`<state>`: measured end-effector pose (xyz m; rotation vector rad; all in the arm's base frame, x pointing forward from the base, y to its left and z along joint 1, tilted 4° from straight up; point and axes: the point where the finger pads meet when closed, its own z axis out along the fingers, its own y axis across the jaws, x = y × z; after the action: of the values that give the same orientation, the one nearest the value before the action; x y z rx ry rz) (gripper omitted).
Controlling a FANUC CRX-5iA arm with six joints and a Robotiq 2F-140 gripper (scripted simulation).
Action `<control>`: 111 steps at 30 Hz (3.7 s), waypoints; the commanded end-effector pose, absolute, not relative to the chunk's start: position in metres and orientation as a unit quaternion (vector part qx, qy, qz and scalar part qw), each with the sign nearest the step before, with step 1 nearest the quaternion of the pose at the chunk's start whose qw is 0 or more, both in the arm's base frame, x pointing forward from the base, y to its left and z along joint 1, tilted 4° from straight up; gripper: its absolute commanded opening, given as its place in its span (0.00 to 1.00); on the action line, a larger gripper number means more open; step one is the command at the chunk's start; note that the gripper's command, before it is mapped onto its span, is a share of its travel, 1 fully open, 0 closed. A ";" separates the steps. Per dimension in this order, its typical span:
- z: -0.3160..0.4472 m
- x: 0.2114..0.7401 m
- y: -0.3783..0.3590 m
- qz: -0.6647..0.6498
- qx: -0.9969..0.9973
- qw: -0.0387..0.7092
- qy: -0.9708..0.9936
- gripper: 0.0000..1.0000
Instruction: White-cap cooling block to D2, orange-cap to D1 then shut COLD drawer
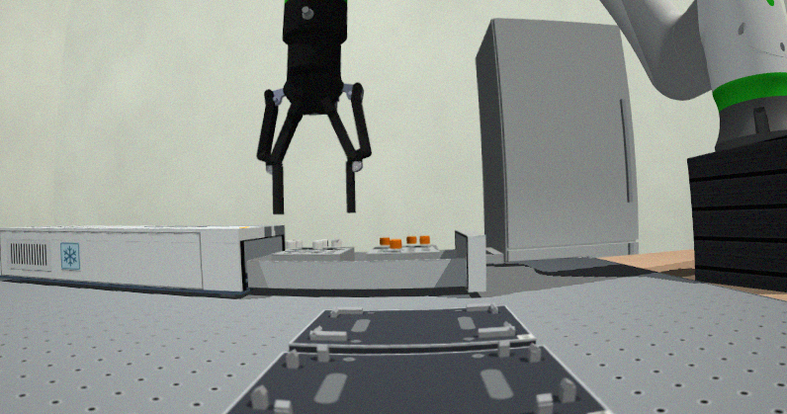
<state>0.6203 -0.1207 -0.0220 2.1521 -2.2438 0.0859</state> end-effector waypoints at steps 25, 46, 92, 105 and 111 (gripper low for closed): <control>-0.051 0.621 -0.123 0.028 0.692 0.015 -0.721 0.66; -0.067 0.621 -0.124 0.028 0.692 0.015 -0.721 0.66; -0.081 0.621 -0.125 0.029 0.692 0.015 -0.721 0.36; -0.081 0.621 -0.125 0.029 0.692 0.015 -0.721 0.19; -0.081 0.621 -0.125 0.029 0.692 0.015 -0.721 0.10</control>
<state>0.6207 -0.1244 -0.0823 2.1524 -2.2438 0.0865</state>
